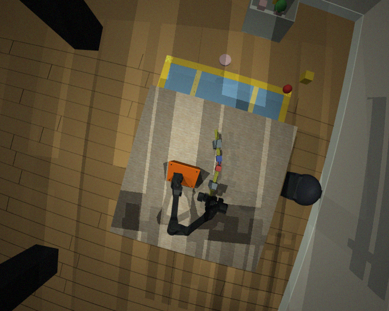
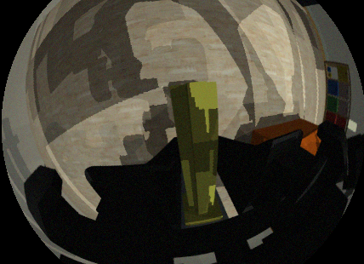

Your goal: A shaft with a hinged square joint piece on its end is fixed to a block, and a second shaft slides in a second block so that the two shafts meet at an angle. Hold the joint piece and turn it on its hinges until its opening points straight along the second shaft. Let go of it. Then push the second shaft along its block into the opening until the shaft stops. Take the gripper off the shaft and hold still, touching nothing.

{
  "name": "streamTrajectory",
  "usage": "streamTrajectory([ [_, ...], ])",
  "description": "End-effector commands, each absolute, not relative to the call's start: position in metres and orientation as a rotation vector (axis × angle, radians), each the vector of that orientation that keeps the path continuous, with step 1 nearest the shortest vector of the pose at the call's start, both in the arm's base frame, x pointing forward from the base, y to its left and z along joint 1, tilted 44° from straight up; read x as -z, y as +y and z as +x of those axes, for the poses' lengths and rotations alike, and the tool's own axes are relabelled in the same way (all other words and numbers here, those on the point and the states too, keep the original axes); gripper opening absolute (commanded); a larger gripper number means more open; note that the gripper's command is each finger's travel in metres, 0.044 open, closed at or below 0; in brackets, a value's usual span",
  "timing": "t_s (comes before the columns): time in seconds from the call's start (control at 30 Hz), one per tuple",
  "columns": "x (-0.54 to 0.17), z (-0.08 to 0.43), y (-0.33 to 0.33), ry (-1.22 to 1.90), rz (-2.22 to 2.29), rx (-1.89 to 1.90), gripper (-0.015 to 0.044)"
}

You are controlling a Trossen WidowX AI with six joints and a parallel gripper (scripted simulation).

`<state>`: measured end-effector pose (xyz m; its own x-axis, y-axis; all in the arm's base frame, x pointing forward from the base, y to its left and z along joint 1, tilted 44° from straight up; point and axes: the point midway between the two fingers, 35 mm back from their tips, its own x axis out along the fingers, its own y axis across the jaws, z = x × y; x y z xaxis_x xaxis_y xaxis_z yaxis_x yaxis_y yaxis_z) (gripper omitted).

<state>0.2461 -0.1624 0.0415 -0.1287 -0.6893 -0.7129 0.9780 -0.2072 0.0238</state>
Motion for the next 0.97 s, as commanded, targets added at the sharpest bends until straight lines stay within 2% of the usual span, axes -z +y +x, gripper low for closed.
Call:
streamTrajectory([
  [0.0,-0.042,0.246,-0.163,0.546,0.718,1.665,0.0198],
  [0.3,-0.042,0.246,-0.163,0.546,0.718,1.665,0.0434],
  [0.63,-0.042,0.246,-0.163,0.546,0.718,1.665,0.0440],
  [0.93,-0.070,0.251,-0.134,0.559,0.719,1.661,0.0440],
])
